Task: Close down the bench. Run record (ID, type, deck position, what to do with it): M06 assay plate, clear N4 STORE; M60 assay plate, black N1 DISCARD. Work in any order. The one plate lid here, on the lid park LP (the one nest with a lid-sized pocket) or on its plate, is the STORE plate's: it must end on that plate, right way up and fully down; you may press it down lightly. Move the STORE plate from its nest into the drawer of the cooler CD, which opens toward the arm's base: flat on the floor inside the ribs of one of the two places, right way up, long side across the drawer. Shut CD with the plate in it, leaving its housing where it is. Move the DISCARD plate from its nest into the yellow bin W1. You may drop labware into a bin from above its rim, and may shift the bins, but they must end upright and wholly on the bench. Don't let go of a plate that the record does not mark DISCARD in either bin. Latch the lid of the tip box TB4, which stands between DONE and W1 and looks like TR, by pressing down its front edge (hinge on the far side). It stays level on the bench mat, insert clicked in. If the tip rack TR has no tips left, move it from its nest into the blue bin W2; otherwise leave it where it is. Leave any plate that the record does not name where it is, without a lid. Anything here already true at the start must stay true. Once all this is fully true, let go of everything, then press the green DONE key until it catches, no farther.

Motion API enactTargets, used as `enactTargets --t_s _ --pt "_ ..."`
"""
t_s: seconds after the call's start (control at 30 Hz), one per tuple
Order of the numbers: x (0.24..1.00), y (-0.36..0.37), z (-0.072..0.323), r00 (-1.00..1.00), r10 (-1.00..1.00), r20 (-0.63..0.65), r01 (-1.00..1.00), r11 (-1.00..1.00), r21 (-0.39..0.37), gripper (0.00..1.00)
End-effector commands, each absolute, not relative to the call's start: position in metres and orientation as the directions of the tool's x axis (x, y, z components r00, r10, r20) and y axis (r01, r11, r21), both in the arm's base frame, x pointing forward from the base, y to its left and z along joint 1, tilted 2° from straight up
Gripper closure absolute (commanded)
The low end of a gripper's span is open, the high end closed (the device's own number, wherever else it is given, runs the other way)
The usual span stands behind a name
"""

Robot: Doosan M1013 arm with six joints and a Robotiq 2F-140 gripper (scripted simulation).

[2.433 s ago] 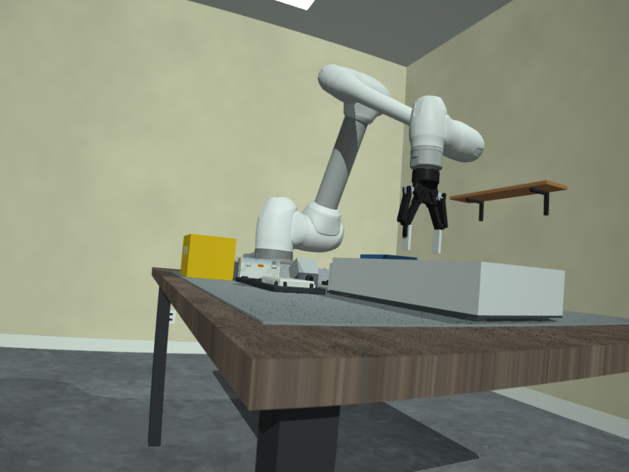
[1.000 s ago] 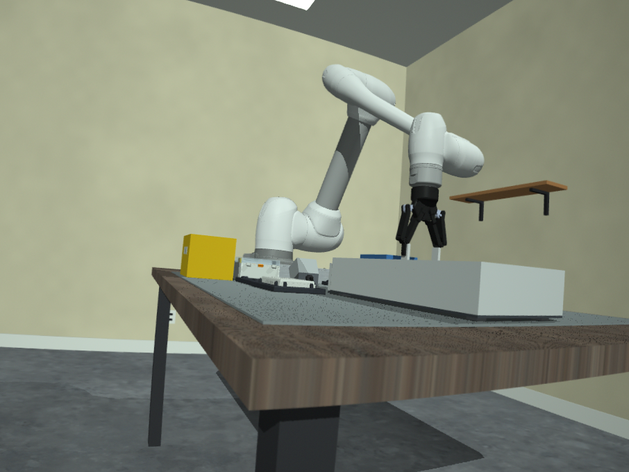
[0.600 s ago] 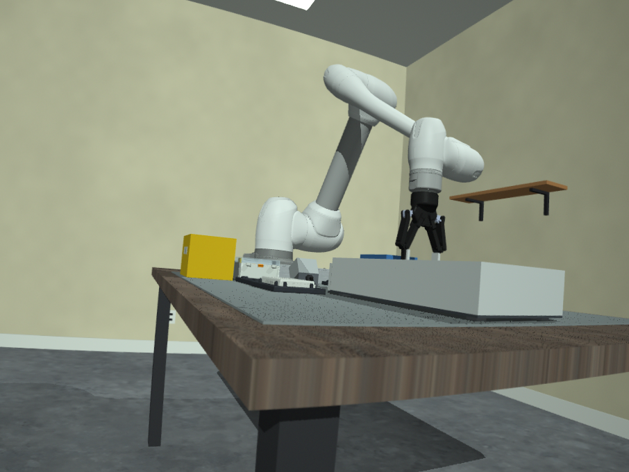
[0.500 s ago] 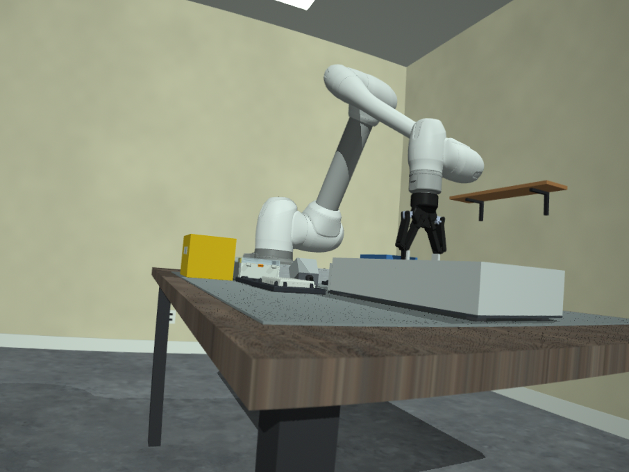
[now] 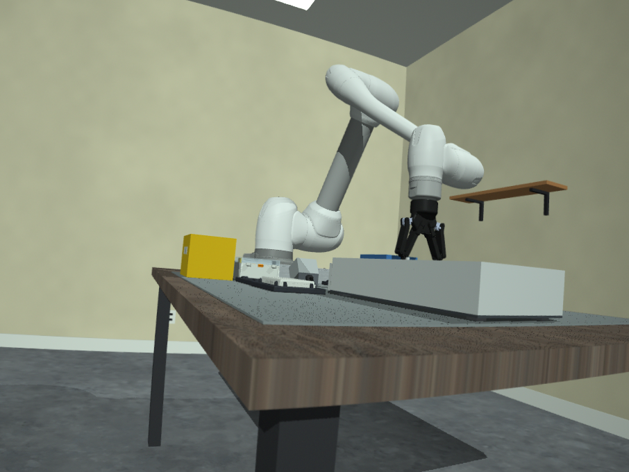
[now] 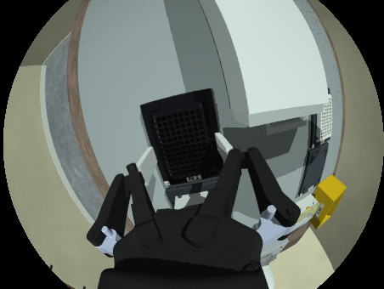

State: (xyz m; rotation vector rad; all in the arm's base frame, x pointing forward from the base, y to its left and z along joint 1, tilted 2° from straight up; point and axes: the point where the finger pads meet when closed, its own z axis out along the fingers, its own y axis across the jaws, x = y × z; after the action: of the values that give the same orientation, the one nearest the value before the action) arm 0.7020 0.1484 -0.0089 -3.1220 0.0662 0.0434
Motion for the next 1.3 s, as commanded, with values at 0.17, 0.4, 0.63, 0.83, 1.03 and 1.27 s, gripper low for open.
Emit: enactTargets --t_s 0.17,0.4,0.63,0.83,1.03,1.27 --pt "0.702 0.149 -0.013 0.999 -0.042 -0.028 -0.043 -0.999 -0.018 0.34" --pt "0.702 0.149 -0.023 0.999 -0.042 -0.028 -0.043 -0.999 -0.018 0.34" --pt "0.701 0.149 -0.029 0.999 -0.042 -0.028 -0.043 -0.999 -0.018 0.34" --pt "0.701 0.149 -0.032 0.999 -0.042 -0.028 -0.043 -0.999 -0.018 0.34" --pt "0.701 0.149 -0.032 0.999 -0.042 -0.028 -0.043 -0.999 -0.018 0.34" --pt "0.701 0.149 -0.032 0.999 -0.042 -0.028 -0.043 -0.999 -0.018 0.36"
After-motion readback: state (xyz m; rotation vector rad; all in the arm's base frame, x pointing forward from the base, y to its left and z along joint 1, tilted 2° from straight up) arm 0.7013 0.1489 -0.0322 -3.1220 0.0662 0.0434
